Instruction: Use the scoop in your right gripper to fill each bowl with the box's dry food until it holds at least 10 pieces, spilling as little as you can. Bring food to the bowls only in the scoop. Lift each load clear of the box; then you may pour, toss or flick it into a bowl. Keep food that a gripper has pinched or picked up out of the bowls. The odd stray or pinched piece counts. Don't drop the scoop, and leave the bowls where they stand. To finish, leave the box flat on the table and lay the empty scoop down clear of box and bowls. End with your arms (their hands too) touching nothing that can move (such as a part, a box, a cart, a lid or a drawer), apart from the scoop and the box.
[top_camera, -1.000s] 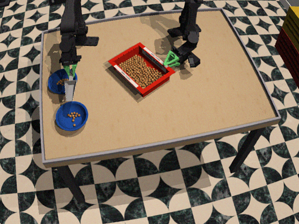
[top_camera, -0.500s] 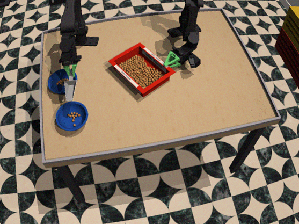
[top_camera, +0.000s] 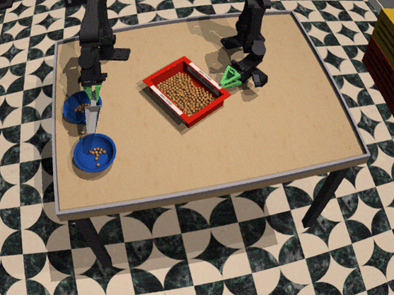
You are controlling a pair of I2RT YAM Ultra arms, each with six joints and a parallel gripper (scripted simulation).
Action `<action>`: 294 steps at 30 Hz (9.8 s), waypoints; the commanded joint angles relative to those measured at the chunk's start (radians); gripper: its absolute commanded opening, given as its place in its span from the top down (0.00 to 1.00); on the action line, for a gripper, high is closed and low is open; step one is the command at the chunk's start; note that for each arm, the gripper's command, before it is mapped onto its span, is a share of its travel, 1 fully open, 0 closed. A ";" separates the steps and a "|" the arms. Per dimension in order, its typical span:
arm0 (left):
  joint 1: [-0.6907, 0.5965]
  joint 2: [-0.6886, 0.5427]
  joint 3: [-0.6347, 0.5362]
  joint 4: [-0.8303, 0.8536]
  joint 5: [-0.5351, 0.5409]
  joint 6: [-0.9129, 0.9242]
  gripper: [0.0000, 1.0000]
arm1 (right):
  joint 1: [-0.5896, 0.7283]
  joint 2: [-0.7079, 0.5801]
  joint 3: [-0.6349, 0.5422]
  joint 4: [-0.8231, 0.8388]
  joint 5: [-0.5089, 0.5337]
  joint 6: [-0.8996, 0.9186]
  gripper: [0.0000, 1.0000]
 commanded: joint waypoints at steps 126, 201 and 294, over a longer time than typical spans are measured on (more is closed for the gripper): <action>0.315 -0.818 0.789 -1.215 -0.891 1.304 0.74 | 0.329 -0.067 -0.229 0.123 -0.007 -0.006 1.00; 0.315 -0.818 0.789 -1.215 -0.891 1.304 0.74 | 0.321 0.024 -0.322 0.333 -0.007 -0.007 0.68; 0.307 -0.811 0.779 -1.199 -0.876 1.296 0.74 | -0.149 -0.465 -0.028 0.685 0.003 0.015 0.68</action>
